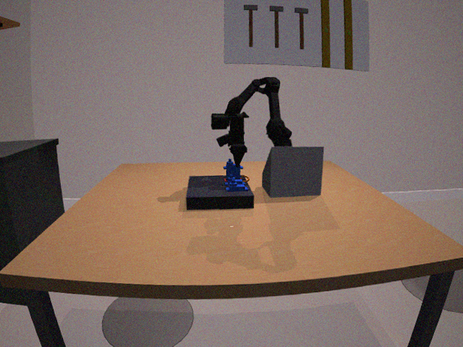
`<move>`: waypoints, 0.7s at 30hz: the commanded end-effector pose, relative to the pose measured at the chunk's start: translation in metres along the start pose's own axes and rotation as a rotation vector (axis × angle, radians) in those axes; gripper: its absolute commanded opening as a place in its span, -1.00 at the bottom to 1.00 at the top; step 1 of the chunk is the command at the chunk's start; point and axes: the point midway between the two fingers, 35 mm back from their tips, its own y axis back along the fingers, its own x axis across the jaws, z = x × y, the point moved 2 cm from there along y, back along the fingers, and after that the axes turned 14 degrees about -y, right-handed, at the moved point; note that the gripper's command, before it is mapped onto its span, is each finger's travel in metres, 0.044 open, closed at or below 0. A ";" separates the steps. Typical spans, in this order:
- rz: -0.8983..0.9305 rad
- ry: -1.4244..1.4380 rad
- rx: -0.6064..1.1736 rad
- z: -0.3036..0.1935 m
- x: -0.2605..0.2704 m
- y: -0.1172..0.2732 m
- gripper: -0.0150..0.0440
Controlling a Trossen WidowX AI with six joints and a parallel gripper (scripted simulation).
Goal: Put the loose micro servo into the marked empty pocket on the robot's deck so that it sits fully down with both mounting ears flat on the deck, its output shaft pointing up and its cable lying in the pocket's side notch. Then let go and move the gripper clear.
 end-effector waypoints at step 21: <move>-0.004 0.005 -0.001 0.000 0.000 -0.014 -0.49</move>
